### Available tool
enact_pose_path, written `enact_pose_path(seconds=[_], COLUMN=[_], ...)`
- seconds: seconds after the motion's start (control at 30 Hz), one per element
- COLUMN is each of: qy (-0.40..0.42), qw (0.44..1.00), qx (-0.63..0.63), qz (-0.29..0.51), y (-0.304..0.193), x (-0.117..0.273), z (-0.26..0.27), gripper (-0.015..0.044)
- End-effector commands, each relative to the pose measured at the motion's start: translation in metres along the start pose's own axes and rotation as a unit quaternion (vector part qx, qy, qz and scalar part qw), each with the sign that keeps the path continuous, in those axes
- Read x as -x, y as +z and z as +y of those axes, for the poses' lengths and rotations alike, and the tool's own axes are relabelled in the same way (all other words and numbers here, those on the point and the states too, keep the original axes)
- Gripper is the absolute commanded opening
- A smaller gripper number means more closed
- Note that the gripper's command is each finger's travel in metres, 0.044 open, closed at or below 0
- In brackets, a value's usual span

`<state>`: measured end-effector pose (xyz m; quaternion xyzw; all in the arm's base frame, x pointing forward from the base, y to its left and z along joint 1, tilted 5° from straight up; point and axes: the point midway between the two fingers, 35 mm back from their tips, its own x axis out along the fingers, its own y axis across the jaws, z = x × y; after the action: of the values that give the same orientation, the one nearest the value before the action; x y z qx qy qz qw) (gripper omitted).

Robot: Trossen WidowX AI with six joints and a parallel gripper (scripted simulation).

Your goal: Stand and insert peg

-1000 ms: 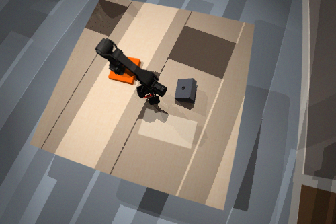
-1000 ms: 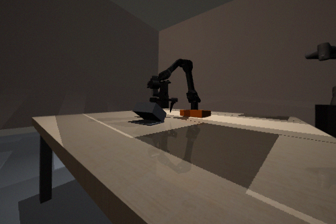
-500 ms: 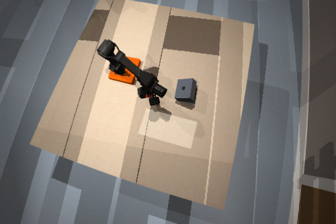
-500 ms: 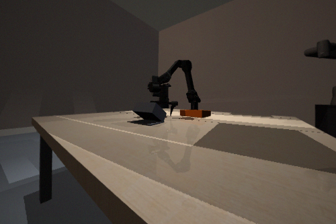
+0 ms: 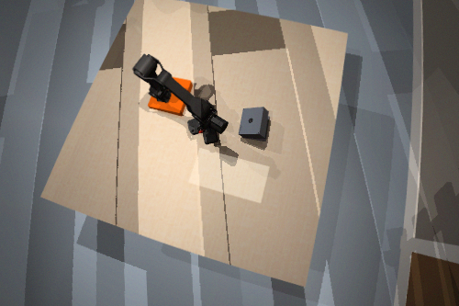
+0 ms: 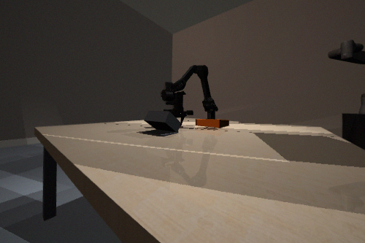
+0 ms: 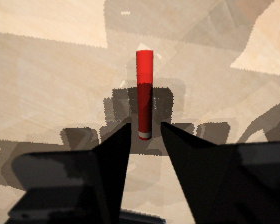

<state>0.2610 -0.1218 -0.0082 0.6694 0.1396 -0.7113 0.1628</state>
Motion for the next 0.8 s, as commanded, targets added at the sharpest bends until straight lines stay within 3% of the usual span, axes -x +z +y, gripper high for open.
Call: enact_pose_path(seconds=[0.0, 0.27, 0.57, 0.77], qy=[0.002, 0.002, 0.002, 0.002], qw=[1.0, 1.0, 1.0, 1.0], qx=[0.002, 0.002, 0.002, 0.002], qz=[-0.001, -0.001, -0.001, 0.0], y=[0.0004, 0.0004, 0.0004, 0.0004], x=[-0.0003, -0.0003, -0.0003, -0.0001], z=[0.0006, 0.0006, 0.0006, 0.0005], gripper=[0.011, 0.011, 0.0051, 0.0051])
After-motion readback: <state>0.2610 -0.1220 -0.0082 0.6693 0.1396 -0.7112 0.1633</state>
